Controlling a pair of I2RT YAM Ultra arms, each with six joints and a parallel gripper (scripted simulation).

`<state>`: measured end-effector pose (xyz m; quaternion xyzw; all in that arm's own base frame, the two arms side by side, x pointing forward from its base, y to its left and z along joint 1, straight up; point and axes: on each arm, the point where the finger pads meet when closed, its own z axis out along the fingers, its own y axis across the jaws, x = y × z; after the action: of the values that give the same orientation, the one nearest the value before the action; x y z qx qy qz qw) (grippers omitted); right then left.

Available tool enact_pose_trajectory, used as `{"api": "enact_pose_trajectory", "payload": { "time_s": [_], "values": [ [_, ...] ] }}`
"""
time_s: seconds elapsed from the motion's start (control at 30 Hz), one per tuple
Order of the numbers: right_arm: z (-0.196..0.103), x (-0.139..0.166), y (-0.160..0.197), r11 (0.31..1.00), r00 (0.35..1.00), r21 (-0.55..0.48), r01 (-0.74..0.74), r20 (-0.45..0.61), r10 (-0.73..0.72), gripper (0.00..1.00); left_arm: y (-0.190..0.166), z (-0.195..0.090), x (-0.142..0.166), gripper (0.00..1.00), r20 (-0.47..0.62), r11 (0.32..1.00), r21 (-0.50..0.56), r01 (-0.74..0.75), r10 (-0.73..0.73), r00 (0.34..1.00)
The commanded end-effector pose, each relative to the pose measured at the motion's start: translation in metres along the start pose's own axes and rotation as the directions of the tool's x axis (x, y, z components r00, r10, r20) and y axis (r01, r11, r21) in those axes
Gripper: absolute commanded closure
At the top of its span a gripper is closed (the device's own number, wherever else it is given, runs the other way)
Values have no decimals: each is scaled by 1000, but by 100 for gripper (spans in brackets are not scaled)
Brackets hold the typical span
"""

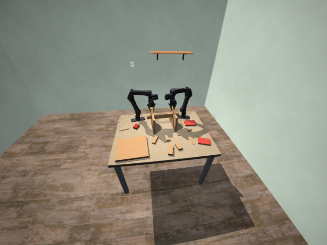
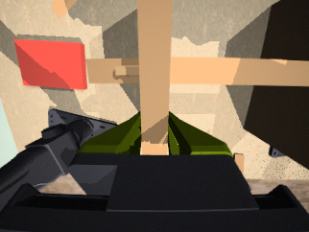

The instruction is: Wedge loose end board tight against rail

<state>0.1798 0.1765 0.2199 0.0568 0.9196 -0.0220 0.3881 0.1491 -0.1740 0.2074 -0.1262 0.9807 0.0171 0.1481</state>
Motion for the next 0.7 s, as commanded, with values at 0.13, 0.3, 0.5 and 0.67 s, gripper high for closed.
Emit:
{"api": "enact_pose_trajectory", "payload": {
  "time_s": [0.13,0.3,0.5,0.67],
  "values": [
    [-23,-28,-7,1000,1000,26,7,18,-8,61,4,-4,-2,100,16,1000,19,-2,2,1000],
    [-37,-43,-6,1000,1000,22,1,19,-1,61,4,-4,-2,100,16,1000,19,-2,2,1000],
    [-46,-53,-8,1000,999,-17,-26,27,26,61,4,-4,-2,100,16,1000,19,-2,2,1000],
    [-41,-40,-12,1000,1000,1,7,20,-7,61,4,-4,-2,100,16,1000,19,-2,2,1000]
  ]
}}
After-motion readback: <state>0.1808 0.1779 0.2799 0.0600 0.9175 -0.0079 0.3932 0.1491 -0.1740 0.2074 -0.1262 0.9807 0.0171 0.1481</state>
